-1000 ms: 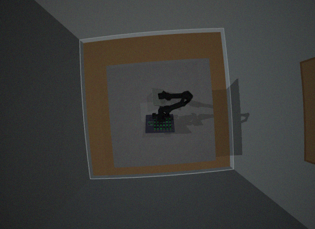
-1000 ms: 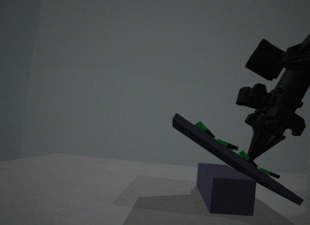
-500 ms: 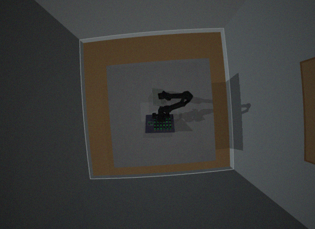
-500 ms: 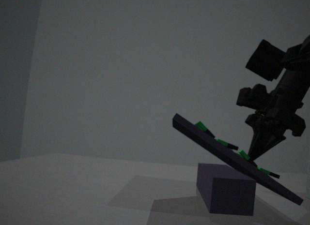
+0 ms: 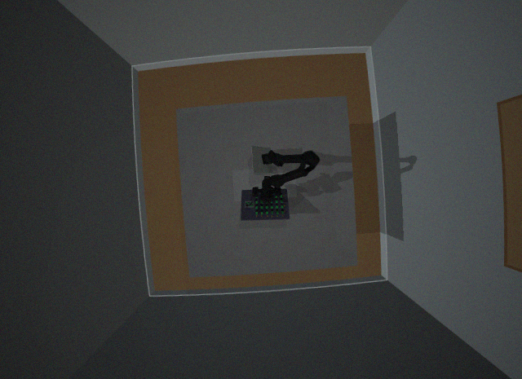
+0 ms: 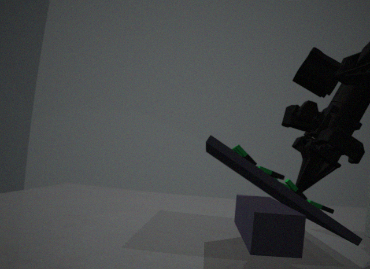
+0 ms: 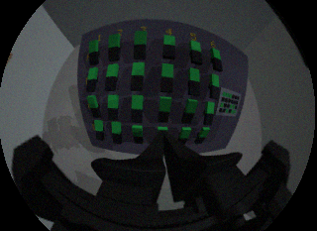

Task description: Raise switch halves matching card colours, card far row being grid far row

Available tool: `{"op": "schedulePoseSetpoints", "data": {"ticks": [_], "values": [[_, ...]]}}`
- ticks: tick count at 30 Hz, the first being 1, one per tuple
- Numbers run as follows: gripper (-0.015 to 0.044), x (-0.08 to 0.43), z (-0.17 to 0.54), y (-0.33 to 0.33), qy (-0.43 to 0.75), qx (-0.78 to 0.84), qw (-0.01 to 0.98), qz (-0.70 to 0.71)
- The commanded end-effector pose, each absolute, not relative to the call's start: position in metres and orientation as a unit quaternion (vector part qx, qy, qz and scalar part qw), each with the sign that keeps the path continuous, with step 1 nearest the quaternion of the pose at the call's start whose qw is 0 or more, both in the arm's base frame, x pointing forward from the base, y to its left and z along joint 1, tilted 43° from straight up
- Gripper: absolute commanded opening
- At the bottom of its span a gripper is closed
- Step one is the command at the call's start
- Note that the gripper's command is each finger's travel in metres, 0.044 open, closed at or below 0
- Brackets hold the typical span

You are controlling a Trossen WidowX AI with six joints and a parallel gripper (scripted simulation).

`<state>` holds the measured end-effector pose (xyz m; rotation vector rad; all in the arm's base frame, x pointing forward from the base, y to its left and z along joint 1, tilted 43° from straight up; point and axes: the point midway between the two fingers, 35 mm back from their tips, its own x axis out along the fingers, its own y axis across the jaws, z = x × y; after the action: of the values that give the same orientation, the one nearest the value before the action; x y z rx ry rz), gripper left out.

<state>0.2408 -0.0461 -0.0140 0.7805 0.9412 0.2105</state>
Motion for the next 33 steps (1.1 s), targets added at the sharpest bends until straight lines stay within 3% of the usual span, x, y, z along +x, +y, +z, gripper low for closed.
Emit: {"op": "schedulePoseSetpoints", "data": {"ticks": [1,33], "values": [[0.0000,0.2404,-0.0152,-0.0456,0.442,0.367,0.813,0.097],[0.0000,0.2430,-0.0179,-0.0435,0.442,0.367,0.813,0.097]]}}
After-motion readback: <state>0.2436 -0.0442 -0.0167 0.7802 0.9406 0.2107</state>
